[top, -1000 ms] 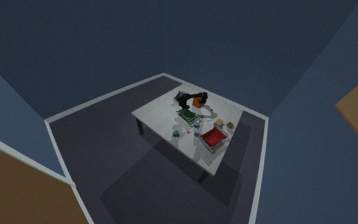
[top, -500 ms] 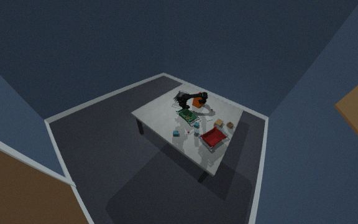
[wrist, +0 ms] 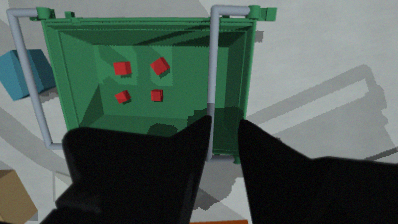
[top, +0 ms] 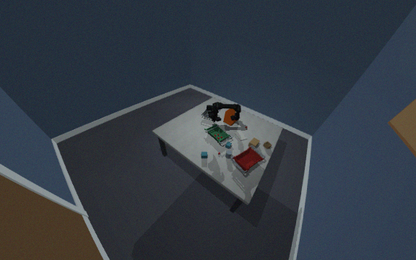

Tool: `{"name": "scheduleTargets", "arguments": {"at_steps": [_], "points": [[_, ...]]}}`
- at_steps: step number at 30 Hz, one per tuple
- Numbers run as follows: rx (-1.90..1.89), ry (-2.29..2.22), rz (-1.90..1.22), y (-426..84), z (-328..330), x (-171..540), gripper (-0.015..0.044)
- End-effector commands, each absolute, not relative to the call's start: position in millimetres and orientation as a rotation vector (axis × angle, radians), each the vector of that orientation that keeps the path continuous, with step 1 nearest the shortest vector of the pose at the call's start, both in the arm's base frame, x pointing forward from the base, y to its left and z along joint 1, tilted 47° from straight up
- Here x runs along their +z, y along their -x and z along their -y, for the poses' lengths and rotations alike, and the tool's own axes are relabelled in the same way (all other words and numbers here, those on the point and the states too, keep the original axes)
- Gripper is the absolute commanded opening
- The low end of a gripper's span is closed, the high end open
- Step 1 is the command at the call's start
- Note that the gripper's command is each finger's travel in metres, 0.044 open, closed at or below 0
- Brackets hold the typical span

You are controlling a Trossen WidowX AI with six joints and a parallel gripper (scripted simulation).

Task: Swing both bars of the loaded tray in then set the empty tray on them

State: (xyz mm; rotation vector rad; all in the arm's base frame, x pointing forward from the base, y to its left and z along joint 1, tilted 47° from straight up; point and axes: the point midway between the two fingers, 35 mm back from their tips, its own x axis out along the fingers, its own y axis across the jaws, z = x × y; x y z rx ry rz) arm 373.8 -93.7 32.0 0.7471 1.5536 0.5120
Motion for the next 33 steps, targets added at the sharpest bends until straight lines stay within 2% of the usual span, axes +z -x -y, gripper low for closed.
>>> {"name": "scheduleTargets", "arguments": {"at_steps": [1, 10, 17, 33], "points": [[0.528, -0.738, -1.583, -375, 73, 32, 0.0088], [0.537, -0.678, -1.575, -399, -31, 104, 0.0088], [0.597, -0.692, -1.575, -390, -121, 165, 0.0088], [0.603, -0.694, -1.576, -387, -147, 152, 0.0088]]}}
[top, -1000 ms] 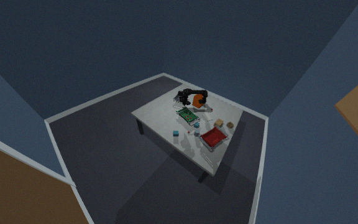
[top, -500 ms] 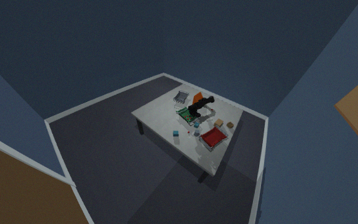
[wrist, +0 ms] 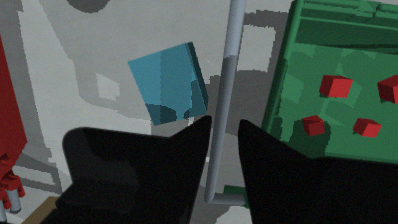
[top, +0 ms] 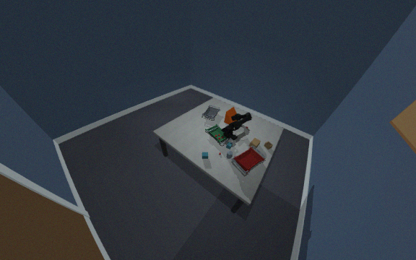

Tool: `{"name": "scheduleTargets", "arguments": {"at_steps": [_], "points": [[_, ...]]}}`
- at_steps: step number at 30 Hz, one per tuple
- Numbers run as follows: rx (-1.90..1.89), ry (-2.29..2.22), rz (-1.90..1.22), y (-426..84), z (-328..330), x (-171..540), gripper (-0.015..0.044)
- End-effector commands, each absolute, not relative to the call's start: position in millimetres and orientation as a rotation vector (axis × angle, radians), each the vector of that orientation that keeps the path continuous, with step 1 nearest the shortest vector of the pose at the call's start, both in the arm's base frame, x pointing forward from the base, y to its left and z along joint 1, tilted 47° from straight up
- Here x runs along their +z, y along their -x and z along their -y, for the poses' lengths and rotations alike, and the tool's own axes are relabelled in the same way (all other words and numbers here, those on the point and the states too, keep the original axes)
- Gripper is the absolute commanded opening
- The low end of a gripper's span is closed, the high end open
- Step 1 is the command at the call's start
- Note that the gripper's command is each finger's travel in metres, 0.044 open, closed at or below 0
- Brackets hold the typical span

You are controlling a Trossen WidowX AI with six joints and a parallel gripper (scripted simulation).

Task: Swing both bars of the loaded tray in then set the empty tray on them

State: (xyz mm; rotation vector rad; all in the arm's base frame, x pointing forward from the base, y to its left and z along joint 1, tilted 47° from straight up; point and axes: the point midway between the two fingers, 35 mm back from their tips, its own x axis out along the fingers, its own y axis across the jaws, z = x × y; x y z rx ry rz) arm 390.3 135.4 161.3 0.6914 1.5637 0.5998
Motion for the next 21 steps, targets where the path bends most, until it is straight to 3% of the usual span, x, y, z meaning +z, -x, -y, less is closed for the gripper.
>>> {"name": "scheduleTargets", "arguments": {"at_steps": [1, 21], "points": [[0.603, -0.694, -1.576, -387, -149, 150, 0.0088], [0.606, -0.696, -1.575, -383, -172, 130, 0.0088]]}}
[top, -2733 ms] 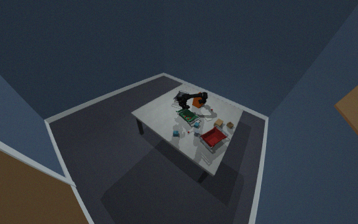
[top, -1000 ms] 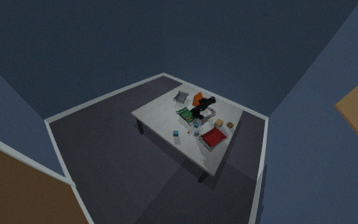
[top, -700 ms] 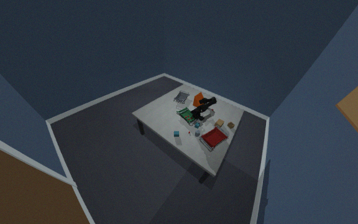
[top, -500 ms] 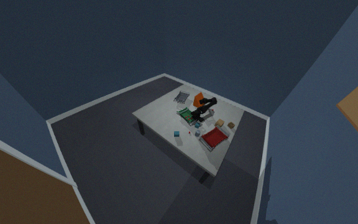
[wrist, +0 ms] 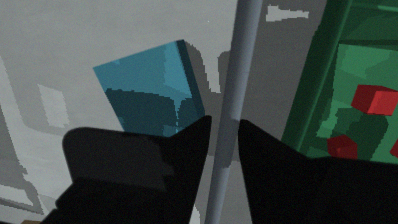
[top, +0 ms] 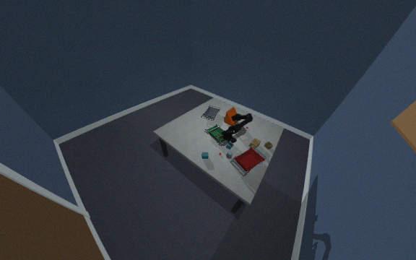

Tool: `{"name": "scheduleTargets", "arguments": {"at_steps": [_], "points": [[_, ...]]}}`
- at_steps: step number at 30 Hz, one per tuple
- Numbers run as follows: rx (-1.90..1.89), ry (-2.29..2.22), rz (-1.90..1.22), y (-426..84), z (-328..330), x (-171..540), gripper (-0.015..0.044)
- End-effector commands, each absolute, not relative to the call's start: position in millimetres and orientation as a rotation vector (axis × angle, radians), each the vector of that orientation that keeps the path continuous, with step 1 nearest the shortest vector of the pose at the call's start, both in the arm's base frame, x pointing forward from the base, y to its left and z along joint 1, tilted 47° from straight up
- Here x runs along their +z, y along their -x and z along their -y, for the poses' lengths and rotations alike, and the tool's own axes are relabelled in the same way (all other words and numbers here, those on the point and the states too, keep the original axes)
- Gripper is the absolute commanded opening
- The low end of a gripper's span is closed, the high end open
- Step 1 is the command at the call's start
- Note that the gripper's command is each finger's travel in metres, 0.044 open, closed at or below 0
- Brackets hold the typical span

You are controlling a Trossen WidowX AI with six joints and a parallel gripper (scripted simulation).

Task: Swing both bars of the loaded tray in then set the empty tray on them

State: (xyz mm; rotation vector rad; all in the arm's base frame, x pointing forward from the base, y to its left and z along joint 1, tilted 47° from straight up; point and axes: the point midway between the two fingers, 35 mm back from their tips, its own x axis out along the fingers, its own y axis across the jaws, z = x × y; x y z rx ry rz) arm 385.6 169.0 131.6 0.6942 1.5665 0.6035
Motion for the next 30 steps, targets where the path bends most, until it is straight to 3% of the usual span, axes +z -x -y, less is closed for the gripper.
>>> {"name": "scheduleTargets", "arguments": {"at_steps": [1, 30], "points": [[0.606, -0.696, -1.575, -383, -172, 130, 0.0088], [0.602, -0.693, -1.577, -379, -109, 96, 0.0088]]}}
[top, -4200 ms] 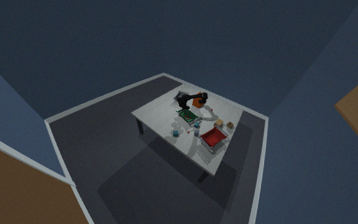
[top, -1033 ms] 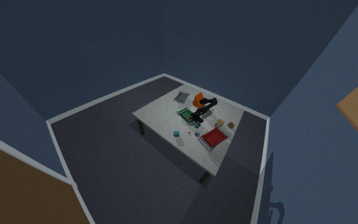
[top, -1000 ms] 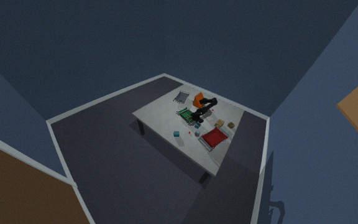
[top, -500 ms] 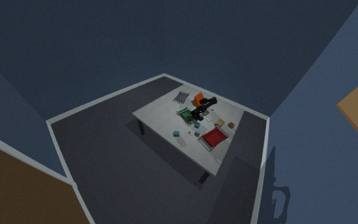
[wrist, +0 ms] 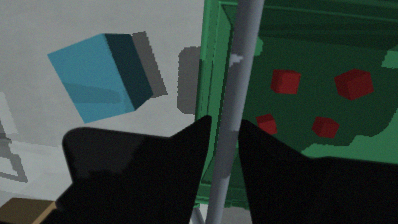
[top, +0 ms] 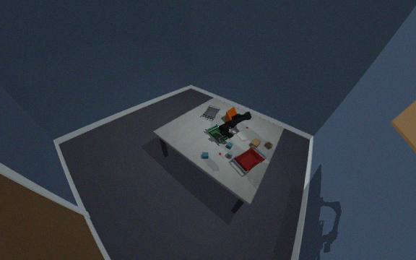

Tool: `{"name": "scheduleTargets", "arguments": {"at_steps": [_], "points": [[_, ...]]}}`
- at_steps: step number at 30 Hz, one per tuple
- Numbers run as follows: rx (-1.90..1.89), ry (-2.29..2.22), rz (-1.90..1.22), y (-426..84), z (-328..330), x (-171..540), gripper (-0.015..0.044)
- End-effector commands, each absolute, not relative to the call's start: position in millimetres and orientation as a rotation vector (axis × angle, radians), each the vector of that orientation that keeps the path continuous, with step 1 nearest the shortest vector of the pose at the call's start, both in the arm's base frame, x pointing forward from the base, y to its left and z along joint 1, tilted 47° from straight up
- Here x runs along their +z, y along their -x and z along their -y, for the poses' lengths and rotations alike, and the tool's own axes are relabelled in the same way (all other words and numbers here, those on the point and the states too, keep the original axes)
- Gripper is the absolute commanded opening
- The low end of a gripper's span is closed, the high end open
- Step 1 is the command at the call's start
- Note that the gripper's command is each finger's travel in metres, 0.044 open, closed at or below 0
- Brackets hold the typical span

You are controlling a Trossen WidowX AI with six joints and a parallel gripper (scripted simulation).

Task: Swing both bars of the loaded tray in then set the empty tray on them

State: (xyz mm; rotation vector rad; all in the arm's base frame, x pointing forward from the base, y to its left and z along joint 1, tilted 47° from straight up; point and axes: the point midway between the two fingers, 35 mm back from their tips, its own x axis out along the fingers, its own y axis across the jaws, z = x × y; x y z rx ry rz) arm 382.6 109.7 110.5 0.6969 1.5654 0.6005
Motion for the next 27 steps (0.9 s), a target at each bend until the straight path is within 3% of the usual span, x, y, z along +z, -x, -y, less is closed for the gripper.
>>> {"name": "scheduleTargets", "arguments": {"at_steps": [1, 27], "points": [[0.602, -0.693, -1.577, -379, -109, 91, 0.0088], [0.595, -0.698, -1.573, -383, -83, 115, 0.0088]]}}
